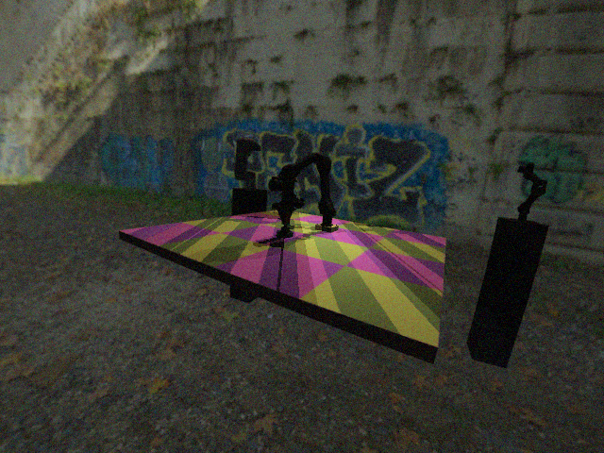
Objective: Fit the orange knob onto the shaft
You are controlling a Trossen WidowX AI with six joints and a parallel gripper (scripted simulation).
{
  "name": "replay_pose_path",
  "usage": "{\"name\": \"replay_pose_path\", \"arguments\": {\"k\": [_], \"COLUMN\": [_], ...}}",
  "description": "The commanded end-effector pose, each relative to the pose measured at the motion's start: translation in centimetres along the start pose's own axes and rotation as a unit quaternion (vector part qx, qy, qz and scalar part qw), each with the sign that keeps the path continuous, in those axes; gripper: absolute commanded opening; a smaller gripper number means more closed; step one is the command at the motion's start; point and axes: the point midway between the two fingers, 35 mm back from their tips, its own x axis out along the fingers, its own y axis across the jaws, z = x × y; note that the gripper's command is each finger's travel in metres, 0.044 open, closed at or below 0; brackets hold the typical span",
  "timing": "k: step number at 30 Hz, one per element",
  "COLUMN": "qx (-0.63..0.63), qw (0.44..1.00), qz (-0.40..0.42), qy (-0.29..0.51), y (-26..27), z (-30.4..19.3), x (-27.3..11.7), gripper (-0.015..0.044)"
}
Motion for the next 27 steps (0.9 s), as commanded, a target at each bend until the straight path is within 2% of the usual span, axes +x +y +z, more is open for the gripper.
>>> {"name": "replay_pose_path", "arguments": {"k": [1, 6, 12, 27], "qx": [-0.002, -0.015, -0.107, -0.107], "qw": [1.0, 1.0, 0.994, 0.994], "qz": [0.0, 0.0, 0.0, 0.0], "qy": [-0.001, -0.001, -0.001, -0.001], "y": [0.12, 0.22, 0.07, 0.17], "z": [0.11, 0.16, 0.09, 0.1], "x": [-0.29, -0.47, -0.35, 0.01], "gripper": [0.0, 0.0, 0.0, 0.0]}}
